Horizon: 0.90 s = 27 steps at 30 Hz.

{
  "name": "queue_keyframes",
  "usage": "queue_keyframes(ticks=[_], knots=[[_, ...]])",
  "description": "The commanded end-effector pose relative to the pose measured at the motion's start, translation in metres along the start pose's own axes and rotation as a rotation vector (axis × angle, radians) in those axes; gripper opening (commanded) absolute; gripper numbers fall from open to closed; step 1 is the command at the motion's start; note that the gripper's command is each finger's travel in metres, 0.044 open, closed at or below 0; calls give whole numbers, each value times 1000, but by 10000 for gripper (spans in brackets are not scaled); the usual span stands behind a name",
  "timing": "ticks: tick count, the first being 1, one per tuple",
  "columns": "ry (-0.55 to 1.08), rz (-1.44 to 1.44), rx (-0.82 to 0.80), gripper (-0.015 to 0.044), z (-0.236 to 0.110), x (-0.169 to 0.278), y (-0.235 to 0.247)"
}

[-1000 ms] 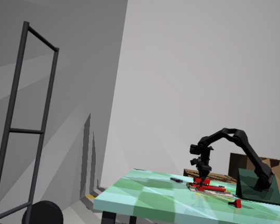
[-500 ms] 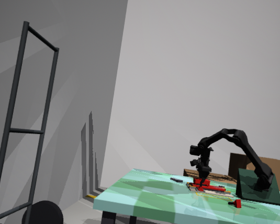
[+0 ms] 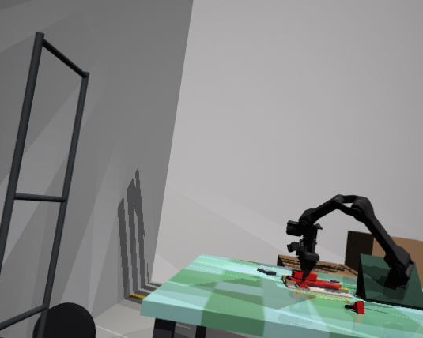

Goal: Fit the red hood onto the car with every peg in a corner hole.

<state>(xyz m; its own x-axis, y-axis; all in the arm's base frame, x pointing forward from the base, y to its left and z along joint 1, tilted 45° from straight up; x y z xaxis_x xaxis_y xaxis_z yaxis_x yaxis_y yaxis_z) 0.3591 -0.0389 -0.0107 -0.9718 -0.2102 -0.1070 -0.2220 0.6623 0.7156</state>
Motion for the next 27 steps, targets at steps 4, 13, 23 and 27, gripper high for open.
queue_keyframes(ticks=[4, 13, 23, 27], knots=[[-1, 1, -1, 0, 1, 0, 0], [0, 0, -1, 157, 1, 0, 0], [0, 0, -1, 420, 1, 0, 0], [2, 0, 3, 440, -5, -1, 0]])
Point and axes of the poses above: the point midway between the two fingers, 35 mm back from their tips, its own z axis out along the fingers, its own y axis across the jaws, x = y × z, the point moved 7 cm from there along -z, back along the fingers
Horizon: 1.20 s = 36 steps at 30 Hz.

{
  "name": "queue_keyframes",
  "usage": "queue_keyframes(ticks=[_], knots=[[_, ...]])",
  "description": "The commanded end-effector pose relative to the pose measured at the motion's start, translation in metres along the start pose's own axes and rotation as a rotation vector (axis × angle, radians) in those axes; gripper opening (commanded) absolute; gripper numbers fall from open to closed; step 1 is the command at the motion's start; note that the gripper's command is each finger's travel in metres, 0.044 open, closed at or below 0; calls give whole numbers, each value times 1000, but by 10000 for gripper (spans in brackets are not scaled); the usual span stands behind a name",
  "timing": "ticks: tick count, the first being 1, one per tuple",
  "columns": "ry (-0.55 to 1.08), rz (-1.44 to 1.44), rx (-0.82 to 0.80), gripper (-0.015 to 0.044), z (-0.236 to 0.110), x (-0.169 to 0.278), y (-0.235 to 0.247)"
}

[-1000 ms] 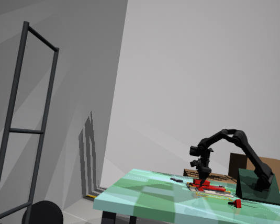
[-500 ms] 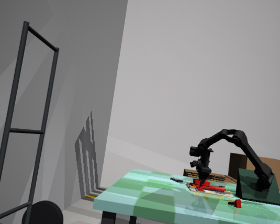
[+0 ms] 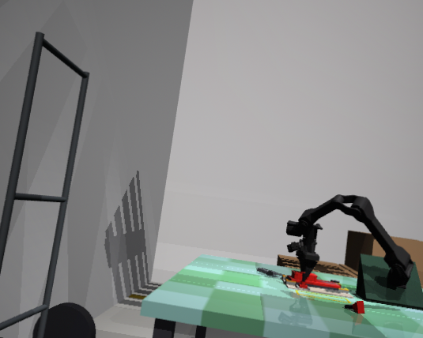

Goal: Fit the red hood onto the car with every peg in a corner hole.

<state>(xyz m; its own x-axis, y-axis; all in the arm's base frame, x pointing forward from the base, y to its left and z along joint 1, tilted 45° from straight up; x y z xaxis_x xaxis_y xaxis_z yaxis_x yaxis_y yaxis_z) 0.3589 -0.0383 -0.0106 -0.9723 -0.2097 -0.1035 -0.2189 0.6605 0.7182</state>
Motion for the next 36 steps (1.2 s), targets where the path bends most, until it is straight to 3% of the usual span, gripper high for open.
queue_keyframes(ticks=[1, 8, 36], knots=[[2, -2, 9, 440, -10, -2, 0], [27, -2, 36, 440, -69, -5, 5], [28, -2, 37, 440, -71, -5, 5]])
Point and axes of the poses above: the point midway between the two fingers, 35 mm back from their tips, its own z axis out along the fingers, its own y axis across the jaws, x = y × z, the point moved 7 cm from there along -z, back along the fingers
